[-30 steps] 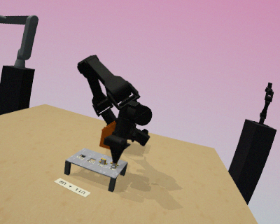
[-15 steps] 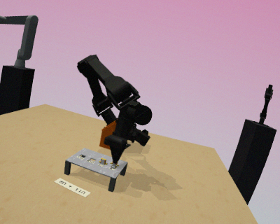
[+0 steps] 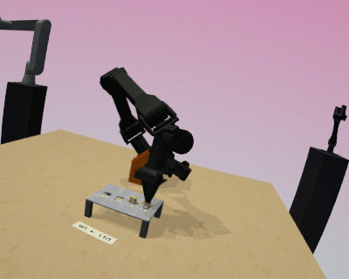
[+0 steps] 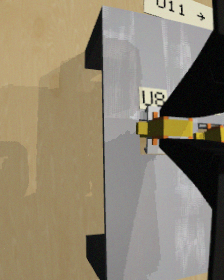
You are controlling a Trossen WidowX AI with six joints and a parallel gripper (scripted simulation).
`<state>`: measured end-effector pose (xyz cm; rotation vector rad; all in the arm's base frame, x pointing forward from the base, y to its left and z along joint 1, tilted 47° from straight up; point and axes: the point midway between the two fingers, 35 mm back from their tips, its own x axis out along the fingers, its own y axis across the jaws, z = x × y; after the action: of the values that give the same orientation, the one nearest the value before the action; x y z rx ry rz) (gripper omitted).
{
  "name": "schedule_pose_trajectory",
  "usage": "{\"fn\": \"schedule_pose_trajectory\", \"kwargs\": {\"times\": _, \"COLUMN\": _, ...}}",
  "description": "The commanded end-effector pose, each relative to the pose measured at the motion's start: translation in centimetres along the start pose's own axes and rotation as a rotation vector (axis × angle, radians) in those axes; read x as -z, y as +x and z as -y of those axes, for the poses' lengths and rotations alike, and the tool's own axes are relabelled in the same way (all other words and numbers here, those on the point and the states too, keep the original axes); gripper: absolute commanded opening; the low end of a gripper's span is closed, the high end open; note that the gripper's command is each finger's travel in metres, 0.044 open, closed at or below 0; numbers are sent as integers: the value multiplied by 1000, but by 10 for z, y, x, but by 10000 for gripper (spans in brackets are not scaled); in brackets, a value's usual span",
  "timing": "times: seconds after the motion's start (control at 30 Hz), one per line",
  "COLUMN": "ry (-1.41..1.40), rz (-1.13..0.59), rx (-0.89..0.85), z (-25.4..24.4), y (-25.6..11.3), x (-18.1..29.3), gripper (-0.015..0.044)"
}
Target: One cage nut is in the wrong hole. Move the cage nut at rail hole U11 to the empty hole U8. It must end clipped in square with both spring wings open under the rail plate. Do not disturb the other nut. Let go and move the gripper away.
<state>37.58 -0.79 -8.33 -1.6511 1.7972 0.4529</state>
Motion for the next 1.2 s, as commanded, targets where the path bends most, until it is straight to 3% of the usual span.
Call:
{"fn": "schedule_pose_trajectory", "kwargs": {"times": 0.0, "ry": -2, "rz": -3, "rx": 10, "z": 0, "y": -1, "x": 1, "gripper": 26}}
{"fn": "schedule_pose_trajectory", "kwargs": {"times": 1.17, "ry": -2, "rz": -4, "rx": 21, "z": 0, "y": -1, "x": 1, "gripper": 26}}
